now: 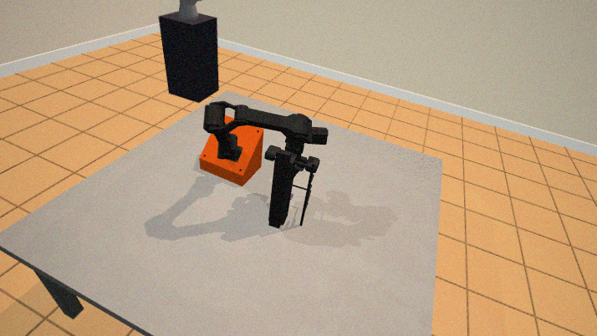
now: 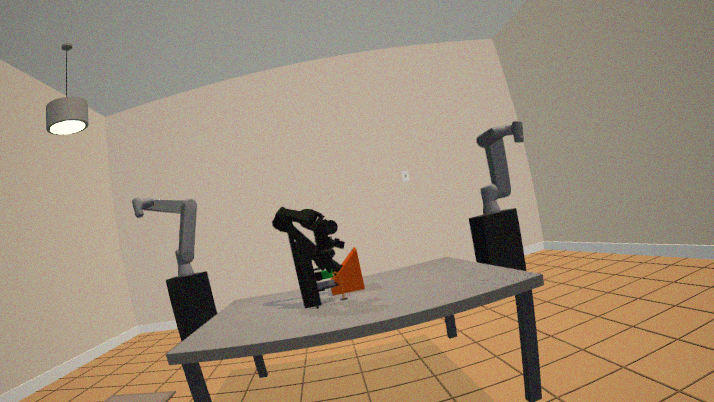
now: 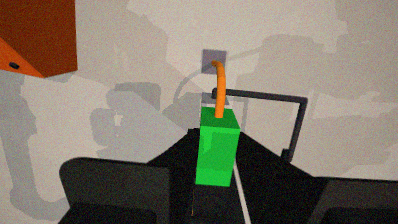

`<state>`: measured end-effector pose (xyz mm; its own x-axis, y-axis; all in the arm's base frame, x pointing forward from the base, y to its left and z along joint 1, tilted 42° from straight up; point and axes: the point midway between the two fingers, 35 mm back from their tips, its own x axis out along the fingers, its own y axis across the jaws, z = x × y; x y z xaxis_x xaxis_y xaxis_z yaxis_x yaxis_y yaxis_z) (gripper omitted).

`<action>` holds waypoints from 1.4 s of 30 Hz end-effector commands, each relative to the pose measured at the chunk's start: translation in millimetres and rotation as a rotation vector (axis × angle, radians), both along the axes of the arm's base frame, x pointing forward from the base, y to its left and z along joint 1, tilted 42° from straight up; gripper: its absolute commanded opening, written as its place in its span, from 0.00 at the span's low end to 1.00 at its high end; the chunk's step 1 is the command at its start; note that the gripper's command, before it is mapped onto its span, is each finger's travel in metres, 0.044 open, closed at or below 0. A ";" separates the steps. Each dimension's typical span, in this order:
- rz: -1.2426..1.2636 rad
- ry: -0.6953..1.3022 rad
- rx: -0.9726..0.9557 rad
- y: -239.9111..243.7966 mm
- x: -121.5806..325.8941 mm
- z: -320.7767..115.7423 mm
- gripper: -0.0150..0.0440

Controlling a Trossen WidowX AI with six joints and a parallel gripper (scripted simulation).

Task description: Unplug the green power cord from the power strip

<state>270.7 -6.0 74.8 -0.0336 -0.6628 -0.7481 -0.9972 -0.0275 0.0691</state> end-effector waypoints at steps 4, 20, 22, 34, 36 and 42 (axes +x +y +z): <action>0.001 -0.005 0.001 7.0 1.2 -5.5 0.25; 0.003 -0.002 0.004 28.0 0.4 -22.0 0.25; 0.003 -0.002 0.004 30.8 0.0 -23.8 0.25; 0.004 0.000 0.003 47.1 -3.9 -34.0 0.25; 0.004 0.000 0.003 49.7 -4.8 -35.8 0.25; -0.019 -0.011 -0.004 38.6 -3.2 -31.4 0.39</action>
<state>265.8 39.7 40.9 -0.0337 -0.6606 -0.7500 -0.9976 -0.0238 0.0657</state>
